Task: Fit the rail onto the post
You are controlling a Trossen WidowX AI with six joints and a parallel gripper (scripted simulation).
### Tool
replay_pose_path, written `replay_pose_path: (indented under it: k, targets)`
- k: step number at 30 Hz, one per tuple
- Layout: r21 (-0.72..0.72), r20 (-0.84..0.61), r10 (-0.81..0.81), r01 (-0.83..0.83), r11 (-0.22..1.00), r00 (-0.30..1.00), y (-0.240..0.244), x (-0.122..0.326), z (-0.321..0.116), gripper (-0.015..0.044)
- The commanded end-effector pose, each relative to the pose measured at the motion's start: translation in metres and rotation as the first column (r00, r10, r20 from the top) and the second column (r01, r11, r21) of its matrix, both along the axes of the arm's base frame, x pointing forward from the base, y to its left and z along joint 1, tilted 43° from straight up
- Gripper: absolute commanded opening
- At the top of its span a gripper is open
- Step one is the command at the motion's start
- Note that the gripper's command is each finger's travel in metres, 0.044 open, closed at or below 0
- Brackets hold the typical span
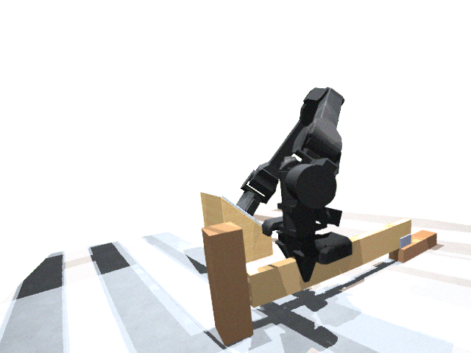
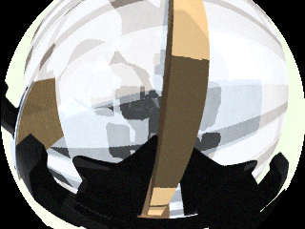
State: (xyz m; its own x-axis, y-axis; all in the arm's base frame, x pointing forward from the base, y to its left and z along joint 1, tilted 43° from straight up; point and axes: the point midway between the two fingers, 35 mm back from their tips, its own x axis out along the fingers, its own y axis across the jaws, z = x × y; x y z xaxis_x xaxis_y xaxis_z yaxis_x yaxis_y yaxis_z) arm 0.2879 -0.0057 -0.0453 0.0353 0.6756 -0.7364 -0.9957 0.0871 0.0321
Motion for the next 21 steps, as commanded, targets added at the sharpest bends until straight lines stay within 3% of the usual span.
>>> replay_pose_path:
  k: [1, 21]
  targets:
    - [-0.008, 0.007, -0.007, 0.007, 1.0, 1.0, -0.006, 0.0012, 0.0003, 0.0]
    - [-0.008, 0.007, -0.007, 0.007, 1.0, 1.0, -0.0078, 0.0009, -0.0017, 0.0]
